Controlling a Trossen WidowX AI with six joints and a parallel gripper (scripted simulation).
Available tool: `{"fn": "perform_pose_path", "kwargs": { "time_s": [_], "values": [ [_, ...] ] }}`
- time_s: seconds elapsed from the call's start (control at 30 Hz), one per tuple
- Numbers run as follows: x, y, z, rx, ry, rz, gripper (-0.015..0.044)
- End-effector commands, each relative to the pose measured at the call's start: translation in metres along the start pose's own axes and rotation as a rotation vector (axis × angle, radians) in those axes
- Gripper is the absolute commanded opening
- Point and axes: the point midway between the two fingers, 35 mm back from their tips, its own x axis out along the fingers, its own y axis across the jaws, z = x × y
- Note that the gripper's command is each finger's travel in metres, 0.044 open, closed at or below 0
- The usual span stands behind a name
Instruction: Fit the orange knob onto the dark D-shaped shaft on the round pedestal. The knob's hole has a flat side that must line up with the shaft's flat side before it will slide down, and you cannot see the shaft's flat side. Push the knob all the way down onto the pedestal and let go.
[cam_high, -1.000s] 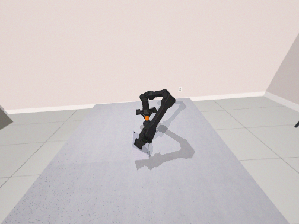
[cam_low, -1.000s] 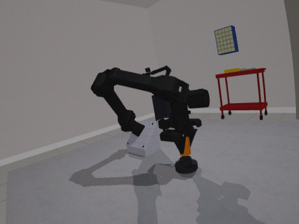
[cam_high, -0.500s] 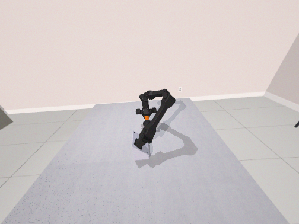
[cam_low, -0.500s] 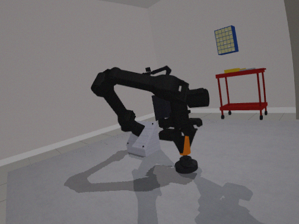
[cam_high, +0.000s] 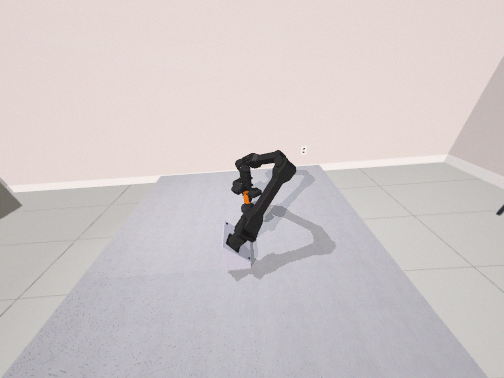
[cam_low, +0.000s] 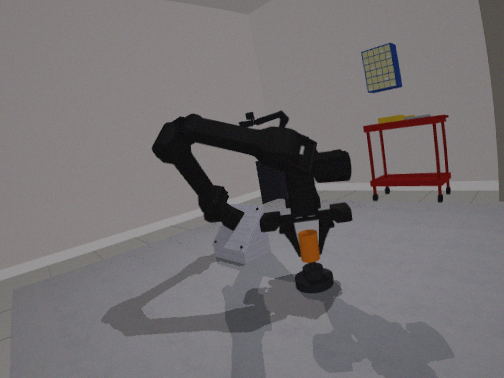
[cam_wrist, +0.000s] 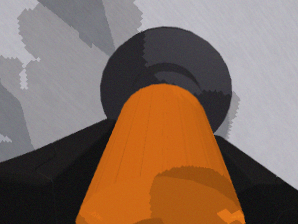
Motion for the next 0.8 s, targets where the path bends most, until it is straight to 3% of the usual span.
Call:
{"fn": "perform_pose_path", "kwargs": {
  "time_s": [0.0, 0.77],
  "values": [
    [-0.0012, -0.0003, -0.0013, 0.229, 0.004, -0.004, 0.0000],
    [-0.0017, -0.0018, -0.0007, 1.769, 0.000, -0.007, 0.0000]
  ]
}}
